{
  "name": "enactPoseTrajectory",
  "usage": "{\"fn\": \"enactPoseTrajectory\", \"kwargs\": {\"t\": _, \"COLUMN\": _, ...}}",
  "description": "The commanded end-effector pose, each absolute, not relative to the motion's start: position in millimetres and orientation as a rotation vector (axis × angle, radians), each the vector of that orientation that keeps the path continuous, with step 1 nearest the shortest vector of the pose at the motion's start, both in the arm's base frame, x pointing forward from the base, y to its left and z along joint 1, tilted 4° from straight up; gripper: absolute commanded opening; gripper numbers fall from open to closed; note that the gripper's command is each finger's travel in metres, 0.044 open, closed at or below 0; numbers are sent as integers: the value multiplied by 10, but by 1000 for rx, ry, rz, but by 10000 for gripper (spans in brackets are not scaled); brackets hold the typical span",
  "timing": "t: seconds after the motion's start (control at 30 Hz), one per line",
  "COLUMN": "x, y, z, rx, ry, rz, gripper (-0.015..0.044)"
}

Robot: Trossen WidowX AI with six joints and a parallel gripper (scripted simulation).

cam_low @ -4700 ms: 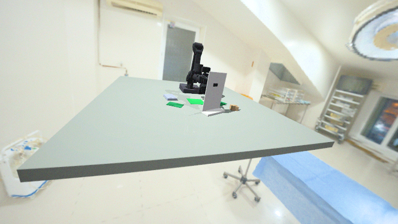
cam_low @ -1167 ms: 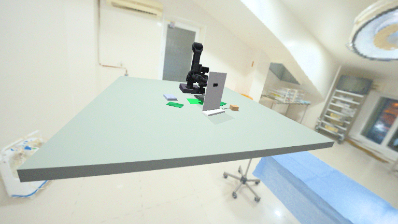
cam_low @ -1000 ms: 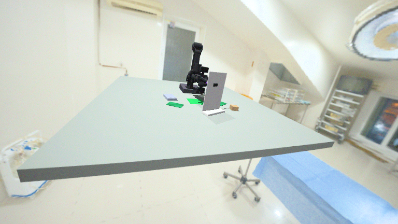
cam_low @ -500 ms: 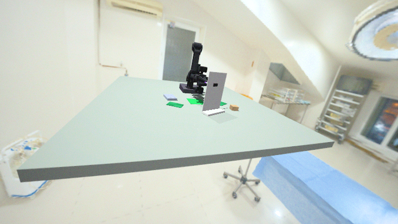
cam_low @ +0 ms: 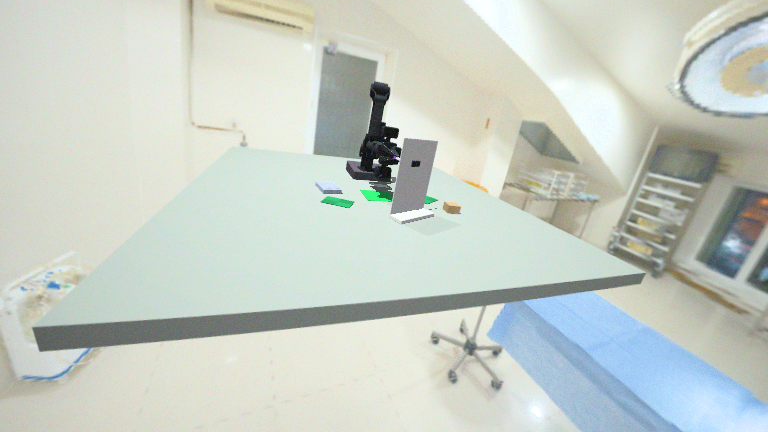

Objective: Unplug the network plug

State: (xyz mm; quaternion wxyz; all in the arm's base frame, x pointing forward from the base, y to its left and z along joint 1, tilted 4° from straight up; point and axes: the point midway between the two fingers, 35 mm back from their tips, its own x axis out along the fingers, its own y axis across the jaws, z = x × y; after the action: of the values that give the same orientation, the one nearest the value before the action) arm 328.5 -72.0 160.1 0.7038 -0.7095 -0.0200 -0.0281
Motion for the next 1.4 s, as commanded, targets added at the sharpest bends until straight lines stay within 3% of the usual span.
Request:
{"fn": "enactPoseTrajectory", "kwargs": {"t": 0.0, "x": 3275, "y": -721, "z": 1665, "rx": -1580, "ry": -52, "rz": -64, "gripper": 0}}
{"fn": "enactPoseTrajectory", "kwargs": {"t": 1.37, "x": 3045, "y": -730, "z": 2102, "rx": -1558, "ry": -14, "rz": -39, "gripper": 0}}
